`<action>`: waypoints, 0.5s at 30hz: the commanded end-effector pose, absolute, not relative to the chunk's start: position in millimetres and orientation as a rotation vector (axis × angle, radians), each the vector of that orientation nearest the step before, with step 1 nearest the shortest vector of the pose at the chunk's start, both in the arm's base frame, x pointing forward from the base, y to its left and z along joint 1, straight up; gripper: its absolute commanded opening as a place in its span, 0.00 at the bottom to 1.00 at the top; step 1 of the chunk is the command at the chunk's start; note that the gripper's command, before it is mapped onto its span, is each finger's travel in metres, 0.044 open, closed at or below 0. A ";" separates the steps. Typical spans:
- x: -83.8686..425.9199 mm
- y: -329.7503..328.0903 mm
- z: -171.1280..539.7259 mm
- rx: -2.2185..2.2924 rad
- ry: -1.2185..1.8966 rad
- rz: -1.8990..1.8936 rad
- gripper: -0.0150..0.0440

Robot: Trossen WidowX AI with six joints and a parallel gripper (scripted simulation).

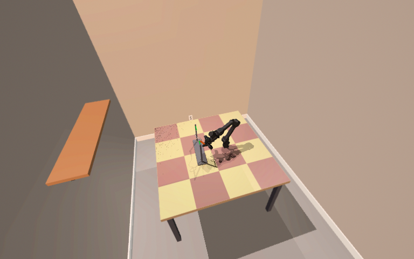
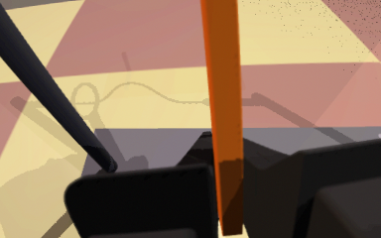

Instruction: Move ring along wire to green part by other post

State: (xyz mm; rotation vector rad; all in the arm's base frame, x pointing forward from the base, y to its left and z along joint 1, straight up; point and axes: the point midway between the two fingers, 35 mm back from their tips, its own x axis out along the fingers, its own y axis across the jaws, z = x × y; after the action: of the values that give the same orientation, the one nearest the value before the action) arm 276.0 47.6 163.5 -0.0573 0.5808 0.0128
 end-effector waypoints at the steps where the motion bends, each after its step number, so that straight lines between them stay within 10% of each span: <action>1: 282.5 58.6 155.0 -0.008 0.501 -0.018 0.00; 15: 285.6 79.4 153.6 0.029 0.466 -0.041 0.00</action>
State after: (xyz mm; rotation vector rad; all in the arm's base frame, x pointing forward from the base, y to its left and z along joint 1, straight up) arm 285.1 75.5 157.0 0.0259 0.4624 -0.0334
